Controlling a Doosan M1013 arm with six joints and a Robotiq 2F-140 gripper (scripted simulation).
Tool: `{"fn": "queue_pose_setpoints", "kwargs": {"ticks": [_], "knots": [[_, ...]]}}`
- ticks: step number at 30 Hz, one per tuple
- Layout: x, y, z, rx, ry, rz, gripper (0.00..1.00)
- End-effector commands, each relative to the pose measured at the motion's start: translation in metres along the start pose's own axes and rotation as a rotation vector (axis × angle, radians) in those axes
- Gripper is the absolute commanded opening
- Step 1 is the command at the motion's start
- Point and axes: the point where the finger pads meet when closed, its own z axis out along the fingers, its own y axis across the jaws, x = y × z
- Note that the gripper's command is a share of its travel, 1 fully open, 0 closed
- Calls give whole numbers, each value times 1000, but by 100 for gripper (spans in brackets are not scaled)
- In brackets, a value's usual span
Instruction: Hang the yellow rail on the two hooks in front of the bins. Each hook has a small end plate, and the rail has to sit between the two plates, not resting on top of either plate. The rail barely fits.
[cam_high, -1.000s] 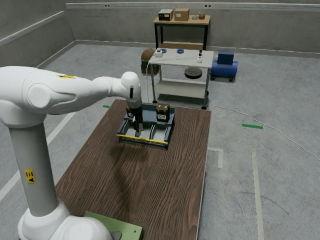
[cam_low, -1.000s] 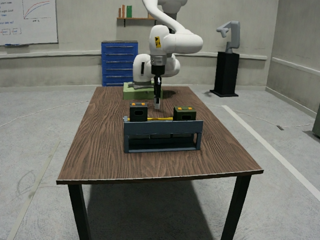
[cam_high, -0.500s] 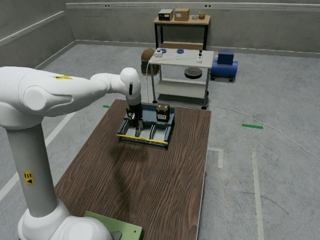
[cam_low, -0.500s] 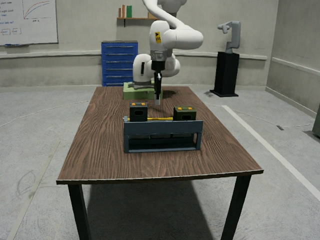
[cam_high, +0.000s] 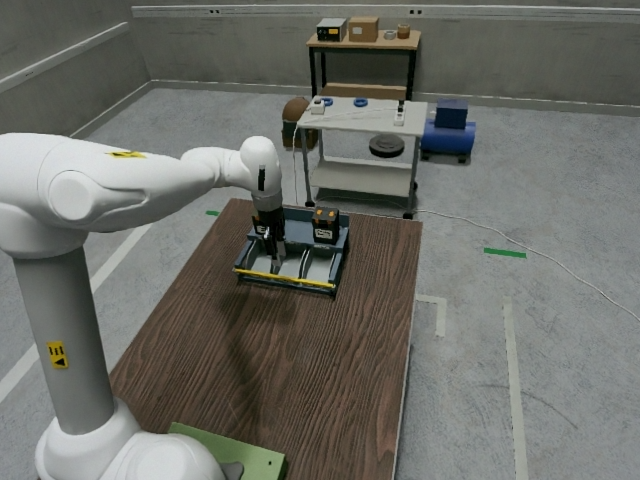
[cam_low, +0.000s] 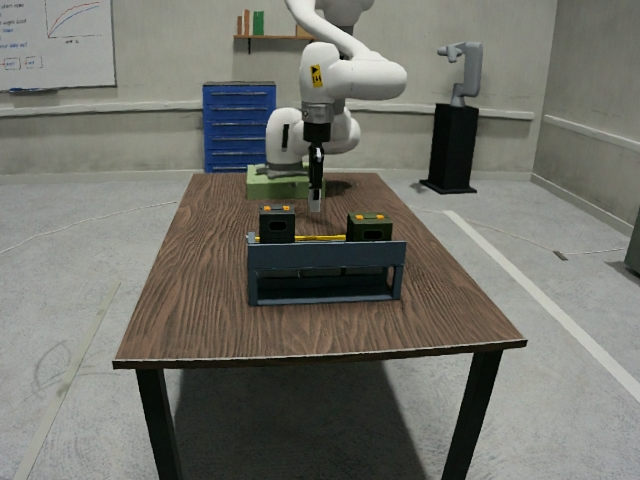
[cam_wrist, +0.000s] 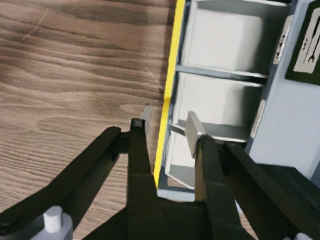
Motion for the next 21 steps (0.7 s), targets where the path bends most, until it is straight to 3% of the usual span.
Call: {"fn": "queue_pose_setpoints", "kwargs": {"ticks": [1,21], "knots": [[2,-1,4,0,2,-3,37],[5,-2,12,1,4,-7,37]]}}
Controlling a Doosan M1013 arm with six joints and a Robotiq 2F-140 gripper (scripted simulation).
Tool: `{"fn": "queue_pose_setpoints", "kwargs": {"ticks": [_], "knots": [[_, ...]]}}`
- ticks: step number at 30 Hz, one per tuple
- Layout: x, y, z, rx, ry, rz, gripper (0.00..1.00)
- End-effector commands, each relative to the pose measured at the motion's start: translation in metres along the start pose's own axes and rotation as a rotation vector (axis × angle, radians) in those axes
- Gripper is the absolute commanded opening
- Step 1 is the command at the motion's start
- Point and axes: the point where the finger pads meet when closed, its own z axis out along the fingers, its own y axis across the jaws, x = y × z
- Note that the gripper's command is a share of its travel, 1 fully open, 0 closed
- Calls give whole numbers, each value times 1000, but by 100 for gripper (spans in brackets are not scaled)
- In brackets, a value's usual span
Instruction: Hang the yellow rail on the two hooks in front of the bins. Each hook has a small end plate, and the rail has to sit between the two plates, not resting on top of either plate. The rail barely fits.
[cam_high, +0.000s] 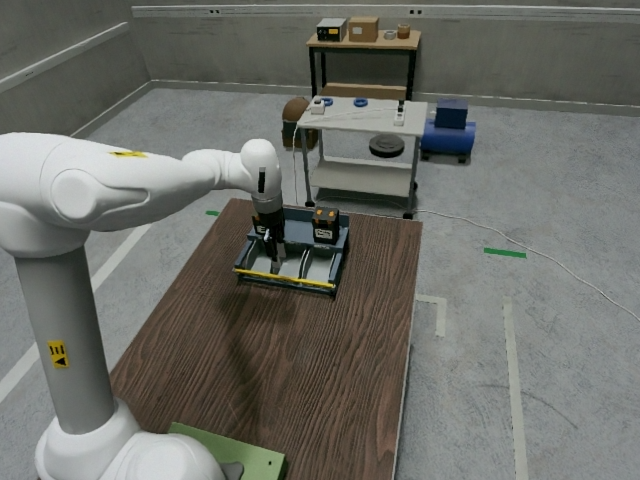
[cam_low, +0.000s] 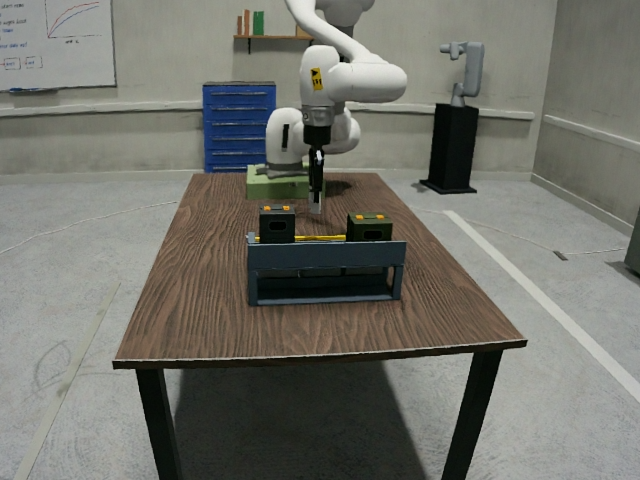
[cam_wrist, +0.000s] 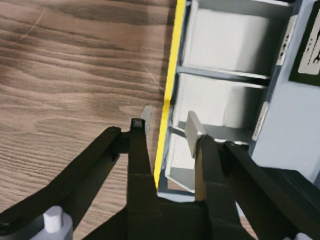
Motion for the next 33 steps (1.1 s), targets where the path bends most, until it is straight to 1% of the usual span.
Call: {"fn": "queue_pose_setpoints", "kwargs": {"ticks": [1,33], "knots": [[4,-2,5,2,3,-6,37],[0,-1,2,0,0,-1,37]]}}
